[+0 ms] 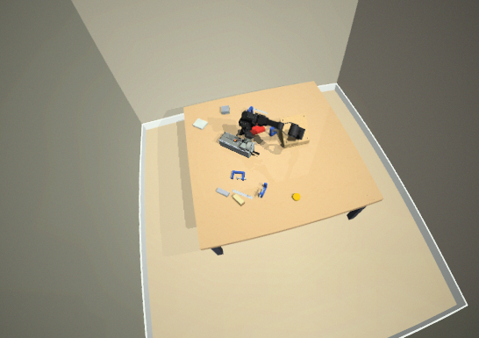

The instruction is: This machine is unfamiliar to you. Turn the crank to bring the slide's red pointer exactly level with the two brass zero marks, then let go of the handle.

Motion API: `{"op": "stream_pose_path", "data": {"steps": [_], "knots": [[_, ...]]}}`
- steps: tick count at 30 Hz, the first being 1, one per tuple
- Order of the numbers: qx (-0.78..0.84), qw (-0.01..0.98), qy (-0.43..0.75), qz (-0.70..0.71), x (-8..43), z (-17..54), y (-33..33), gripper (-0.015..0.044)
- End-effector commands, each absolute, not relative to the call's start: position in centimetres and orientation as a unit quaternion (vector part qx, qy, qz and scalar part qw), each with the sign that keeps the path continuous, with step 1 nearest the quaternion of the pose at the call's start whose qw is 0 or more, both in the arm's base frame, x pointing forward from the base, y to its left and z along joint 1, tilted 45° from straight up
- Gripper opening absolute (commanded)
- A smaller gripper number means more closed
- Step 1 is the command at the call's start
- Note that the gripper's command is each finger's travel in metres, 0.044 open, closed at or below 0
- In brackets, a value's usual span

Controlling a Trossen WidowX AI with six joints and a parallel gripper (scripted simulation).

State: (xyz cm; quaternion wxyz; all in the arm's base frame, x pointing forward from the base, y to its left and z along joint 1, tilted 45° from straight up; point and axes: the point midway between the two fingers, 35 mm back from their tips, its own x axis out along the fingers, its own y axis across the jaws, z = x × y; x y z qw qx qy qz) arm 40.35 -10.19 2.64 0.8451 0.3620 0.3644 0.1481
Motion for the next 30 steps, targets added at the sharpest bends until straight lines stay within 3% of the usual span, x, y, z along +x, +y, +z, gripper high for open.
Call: {"op": "stream_pose_path", "data": {"steps": [1,17,18,30], "knots": [[0.362,0.845,0.364,0.148,40.35,2.64,-10.19,0.0026],[0.362,0.845,0.364,0.148,40.35,2.64,-10.19,0.0440],[0.362,0.845,0.364,0.148,40.35,2.64,-10.19,0.0440],[0.362,0.845,0.364,0.148,40.35,2.64,-10.19,0.0125]]}}
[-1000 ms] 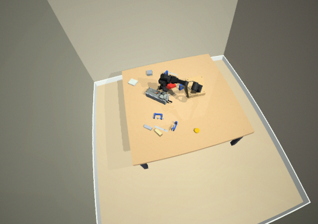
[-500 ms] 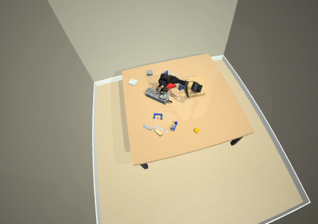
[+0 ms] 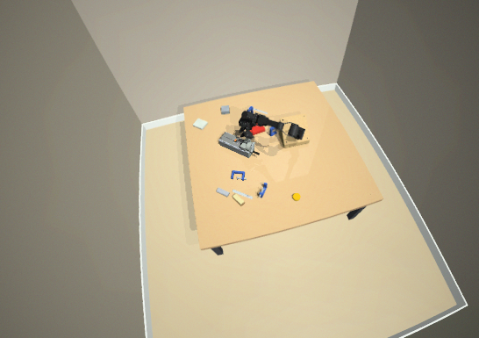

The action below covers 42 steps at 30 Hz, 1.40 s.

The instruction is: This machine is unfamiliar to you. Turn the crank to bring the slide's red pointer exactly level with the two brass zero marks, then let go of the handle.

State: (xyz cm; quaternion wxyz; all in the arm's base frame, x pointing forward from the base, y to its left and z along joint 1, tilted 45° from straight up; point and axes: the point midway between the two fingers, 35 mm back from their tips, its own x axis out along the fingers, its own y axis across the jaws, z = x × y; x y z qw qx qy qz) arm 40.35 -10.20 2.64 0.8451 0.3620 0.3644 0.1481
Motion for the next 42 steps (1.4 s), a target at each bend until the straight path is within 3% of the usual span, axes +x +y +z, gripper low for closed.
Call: {"op": "stream_pose_path", "data": {"steps": [1,5,24,40,42], "knots": [[0.362,0.845,0.364,0.148,40.35,2.64,-10.19,0.0099],[0.362,0.845,0.364,0.148,40.35,2.64,-10.19,0.0000],[0.362,0.845,0.364,0.148,40.35,2.65,-10.19,0.0000],[0.362,0.845,0.364,0.148,40.35,2.65,-10.19,0.0420],[0.362,0.845,0.364,0.148,40.35,2.65,-10.19,0.0440]]}}
